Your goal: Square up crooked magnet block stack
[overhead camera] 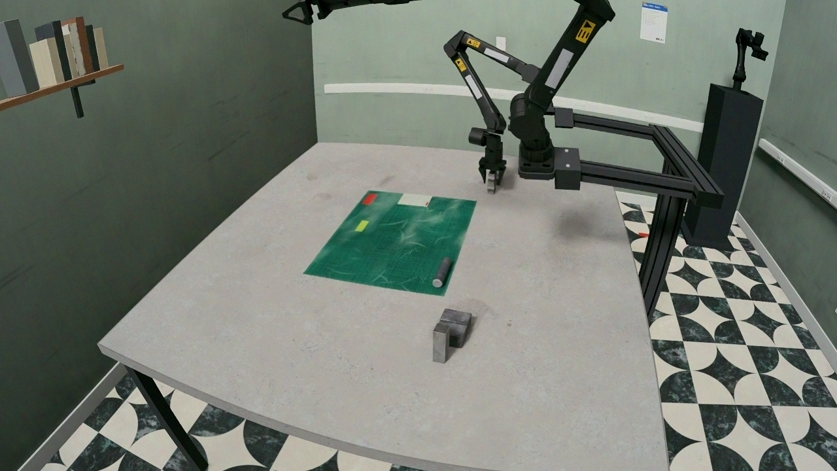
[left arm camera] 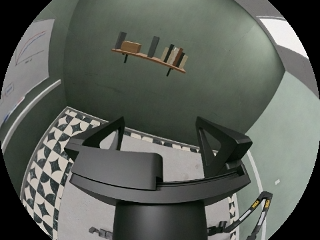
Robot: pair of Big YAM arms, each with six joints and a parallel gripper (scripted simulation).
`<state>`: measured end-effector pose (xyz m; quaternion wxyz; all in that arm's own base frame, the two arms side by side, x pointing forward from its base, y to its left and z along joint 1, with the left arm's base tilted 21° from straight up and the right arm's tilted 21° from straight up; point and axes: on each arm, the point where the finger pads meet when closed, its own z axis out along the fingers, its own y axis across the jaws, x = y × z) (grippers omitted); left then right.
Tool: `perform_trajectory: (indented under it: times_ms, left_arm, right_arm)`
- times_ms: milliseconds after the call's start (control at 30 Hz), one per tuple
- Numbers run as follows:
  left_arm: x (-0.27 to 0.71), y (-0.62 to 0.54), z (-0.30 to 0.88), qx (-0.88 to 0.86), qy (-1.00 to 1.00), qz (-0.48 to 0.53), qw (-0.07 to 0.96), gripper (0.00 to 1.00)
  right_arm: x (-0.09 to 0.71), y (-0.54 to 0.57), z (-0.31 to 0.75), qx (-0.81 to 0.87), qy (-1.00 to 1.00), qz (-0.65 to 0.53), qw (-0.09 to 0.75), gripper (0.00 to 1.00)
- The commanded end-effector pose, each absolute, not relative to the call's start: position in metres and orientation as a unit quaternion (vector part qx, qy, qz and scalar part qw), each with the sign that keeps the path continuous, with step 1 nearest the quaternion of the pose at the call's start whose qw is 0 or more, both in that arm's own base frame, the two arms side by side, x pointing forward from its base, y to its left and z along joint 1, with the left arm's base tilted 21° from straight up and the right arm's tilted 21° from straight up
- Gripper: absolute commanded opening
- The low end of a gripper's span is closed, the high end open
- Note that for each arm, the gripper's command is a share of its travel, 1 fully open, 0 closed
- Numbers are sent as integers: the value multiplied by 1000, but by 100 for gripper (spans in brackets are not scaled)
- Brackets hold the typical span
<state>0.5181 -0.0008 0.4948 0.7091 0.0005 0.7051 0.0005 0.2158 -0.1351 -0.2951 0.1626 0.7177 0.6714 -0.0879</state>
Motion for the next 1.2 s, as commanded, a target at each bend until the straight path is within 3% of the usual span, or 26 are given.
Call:
perform_trajectory:
  times_ms: [0, 167, 200, 1167]
  left_arm:
    - [515, -10, 519, 10, 685, -1, 728, 100]
    - [515, -10, 519, 10, 685, -1, 728, 100]
    - [515, -10, 519, 10, 685, -1, 728, 100]
    - [515, -10, 519, 10, 685, -1, 728, 100]
  right_arm:
    - [217, -140, -291, 721, 668, -87, 165, 60]
    - [208, -137, -292, 726, 663, -91, 156, 60]
    - [216, -140, -294, 724, 664, -88, 161, 31]
    - [214, -139, -293, 724, 665, -89, 161, 29]
